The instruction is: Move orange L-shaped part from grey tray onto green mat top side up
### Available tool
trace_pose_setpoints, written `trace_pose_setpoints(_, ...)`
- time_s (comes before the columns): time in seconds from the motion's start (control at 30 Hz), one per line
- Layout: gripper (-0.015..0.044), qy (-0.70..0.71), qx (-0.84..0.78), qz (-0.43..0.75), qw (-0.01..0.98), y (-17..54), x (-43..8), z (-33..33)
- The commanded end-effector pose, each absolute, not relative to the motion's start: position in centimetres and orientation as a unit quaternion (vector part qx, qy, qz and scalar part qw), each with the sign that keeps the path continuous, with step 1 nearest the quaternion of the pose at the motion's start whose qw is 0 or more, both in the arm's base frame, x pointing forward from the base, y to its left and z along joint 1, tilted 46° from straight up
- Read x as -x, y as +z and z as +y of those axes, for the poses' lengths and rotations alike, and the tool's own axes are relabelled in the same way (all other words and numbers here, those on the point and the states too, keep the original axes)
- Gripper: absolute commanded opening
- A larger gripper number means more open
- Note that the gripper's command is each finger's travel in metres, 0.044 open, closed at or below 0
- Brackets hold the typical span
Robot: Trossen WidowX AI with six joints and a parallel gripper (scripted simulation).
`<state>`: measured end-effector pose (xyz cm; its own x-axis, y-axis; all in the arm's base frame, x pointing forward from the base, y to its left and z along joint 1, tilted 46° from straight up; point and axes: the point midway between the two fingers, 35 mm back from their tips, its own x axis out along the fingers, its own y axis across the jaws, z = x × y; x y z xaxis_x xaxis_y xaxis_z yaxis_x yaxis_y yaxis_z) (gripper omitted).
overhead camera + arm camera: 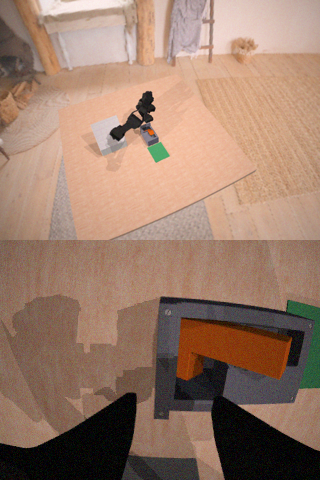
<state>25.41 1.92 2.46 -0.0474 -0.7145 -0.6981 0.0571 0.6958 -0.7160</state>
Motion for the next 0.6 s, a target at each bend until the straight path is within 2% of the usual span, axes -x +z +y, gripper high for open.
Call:
trace_pose_setpoints(0.0,0.018,-0.299,0.25,0.659,0.643,2.4,-25.4,1.9)
trace_pose_setpoints(0.27,0.018,-0.299,0.25,0.659,0.643,2.4,-25.4,1.9)
trace_pose_setpoints(0.4,0.028,-0.354,0.193,0.631,0.663,3.0,-25.6,1.4)
trace_pose_setpoints(0.57,0.028,-0.508,0.01,0.515,0.69,5.0,-26.0,-0.3)
